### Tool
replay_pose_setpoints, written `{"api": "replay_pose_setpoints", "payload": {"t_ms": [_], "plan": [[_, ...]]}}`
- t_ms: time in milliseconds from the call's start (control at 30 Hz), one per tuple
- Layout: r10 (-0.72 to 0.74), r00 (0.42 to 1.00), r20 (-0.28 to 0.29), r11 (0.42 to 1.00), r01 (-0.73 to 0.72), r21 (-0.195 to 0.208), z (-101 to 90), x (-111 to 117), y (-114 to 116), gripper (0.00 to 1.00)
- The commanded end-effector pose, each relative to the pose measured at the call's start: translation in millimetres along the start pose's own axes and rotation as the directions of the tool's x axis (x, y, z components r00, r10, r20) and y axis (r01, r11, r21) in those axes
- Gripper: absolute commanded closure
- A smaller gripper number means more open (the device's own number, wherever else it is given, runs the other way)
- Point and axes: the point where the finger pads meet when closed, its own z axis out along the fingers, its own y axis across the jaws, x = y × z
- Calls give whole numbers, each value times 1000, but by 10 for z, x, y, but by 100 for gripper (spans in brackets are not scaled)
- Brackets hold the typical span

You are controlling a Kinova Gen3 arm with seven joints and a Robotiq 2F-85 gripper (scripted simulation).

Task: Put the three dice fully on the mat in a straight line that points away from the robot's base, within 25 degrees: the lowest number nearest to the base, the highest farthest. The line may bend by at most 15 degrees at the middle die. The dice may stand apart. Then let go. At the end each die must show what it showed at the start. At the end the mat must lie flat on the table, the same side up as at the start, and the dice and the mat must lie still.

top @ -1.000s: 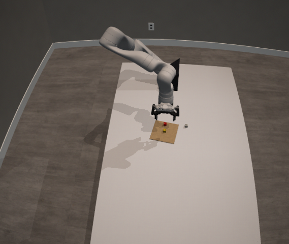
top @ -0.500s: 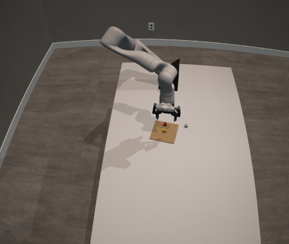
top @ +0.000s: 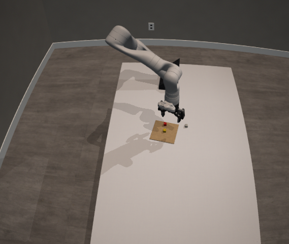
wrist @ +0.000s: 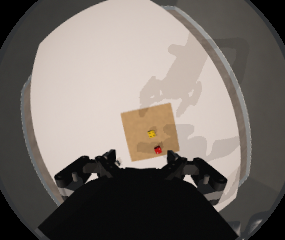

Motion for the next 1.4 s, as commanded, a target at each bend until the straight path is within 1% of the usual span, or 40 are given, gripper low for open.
{"api": "replay_pose_setpoints", "payload": {"t_ms": [0, 200, 267, 333, 500, 767, 833, 1000, 1167, 1300, 1367], "plan": [[48, 999, -6, 999, -48, -2, 3, -82, -88, 0], [252, 968, -3, 968, -252, -3, 35, -220, -228, 0], [252, 968, -3, 968, -252, -3, 35, -220, -228, 0], [321, 947, -4, 947, -321, -3, 47, -266, -275, 0], [485, 875, -5, 875, -485, -2, 76, -377, -388, 0], [692, 721, -9, 721, -692, 4, 118, -524, -546, 0], [692, 721, -9, 721, -692, 4, 118, -524, -546, 0], [779, 627, -11, 627, -779, 10, 138, -592, -621, 0], [834, 552, -11, 552, -833, 15, 153, -639, -674, 0], [859, 512, -11, 512, -859, 18, 161, -662, -702, 0], [863, 505, -11, 505, -863, 18, 162, -666, -707, 0]]}}
